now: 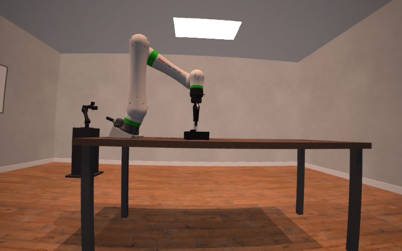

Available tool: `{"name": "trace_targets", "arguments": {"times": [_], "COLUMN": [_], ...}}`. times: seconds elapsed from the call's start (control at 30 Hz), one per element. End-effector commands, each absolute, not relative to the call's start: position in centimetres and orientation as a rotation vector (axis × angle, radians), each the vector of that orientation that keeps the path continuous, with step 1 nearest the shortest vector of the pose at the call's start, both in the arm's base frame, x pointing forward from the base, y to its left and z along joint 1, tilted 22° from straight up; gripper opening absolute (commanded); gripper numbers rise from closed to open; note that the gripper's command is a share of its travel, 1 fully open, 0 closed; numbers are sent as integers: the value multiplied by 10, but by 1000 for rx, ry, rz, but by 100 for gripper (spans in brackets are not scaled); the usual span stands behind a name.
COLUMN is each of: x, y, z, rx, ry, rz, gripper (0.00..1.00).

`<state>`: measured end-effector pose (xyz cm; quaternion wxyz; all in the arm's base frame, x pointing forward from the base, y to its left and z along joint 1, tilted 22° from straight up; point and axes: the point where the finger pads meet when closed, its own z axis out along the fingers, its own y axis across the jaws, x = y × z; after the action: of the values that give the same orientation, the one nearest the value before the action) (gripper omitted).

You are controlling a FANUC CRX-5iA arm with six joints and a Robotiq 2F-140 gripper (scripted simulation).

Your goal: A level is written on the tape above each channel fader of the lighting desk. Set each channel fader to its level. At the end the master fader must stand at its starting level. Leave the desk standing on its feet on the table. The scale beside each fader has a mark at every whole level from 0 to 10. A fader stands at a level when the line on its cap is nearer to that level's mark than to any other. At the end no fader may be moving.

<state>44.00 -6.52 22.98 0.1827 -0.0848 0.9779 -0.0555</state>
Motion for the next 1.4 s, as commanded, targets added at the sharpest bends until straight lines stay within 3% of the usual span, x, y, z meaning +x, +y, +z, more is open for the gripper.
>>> {"name": "trace_targets", "arguments": {"times": [0.0,1.37], "x": [442,429], "y": [-65,-61], "z": [231,268], "rx": [-239,-239], "ry": [2759,2759], "rz": [-157,-157], "gripper": [0,0]}}
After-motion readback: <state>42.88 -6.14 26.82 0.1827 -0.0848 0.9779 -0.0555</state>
